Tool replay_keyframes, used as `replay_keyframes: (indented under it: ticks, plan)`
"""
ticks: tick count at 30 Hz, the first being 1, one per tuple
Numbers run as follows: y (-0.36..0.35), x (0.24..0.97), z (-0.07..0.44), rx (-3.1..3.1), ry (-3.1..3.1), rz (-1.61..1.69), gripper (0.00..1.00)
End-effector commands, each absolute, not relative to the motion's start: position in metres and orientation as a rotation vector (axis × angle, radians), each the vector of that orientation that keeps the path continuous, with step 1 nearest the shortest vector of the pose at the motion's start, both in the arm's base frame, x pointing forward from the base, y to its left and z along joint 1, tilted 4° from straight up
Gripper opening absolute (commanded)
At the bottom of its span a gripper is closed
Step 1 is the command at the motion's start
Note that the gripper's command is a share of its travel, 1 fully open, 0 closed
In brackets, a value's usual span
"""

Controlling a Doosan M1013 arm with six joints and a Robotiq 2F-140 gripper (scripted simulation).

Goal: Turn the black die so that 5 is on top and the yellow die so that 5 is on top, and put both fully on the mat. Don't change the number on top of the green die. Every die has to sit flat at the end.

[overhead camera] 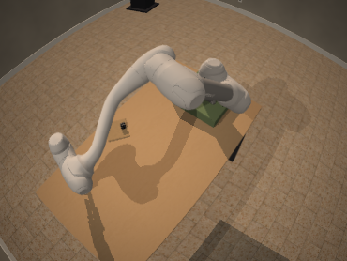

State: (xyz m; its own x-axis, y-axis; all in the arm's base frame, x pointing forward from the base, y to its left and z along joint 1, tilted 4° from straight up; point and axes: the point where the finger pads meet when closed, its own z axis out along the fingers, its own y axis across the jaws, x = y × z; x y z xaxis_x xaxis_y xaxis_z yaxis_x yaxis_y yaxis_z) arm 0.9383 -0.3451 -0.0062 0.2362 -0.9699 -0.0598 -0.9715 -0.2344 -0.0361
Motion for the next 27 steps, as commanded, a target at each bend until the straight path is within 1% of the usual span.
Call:
replay_keyframes:
  ticks: [1,27]
  plan:
    - [-0.339,0.940,-0.010,-2.417,1.898,0.039,0.35]
    - [-0.337,0.941,-0.044,-2.417,1.898,0.039,0.35]
